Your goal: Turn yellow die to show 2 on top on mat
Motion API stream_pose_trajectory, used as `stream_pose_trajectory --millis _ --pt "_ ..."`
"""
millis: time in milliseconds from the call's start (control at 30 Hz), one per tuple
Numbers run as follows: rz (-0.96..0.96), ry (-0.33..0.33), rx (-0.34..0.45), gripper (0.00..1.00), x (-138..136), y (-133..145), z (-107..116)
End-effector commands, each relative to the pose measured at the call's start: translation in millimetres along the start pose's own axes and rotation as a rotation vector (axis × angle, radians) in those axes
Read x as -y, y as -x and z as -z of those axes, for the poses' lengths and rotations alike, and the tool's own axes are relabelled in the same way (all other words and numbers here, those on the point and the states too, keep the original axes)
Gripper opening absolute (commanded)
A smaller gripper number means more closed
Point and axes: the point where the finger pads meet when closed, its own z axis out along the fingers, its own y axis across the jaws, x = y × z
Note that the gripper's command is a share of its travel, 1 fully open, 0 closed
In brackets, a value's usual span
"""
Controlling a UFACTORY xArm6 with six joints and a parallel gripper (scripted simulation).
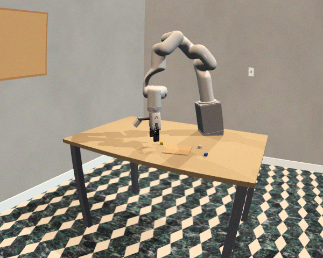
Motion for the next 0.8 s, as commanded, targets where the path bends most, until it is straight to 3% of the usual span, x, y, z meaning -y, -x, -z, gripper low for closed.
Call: stream_pose_trajectory --millis 0,400,767 --pt "0.0 -0.001 -0.003 1.0 0.5 -1.4 0.9" --pt "0.0 -0.001 -0.003 1.0 2.9 2.4 0.9" --pt "0.0 -0.001 -0.003 1.0 17.8 25.7 0.9"
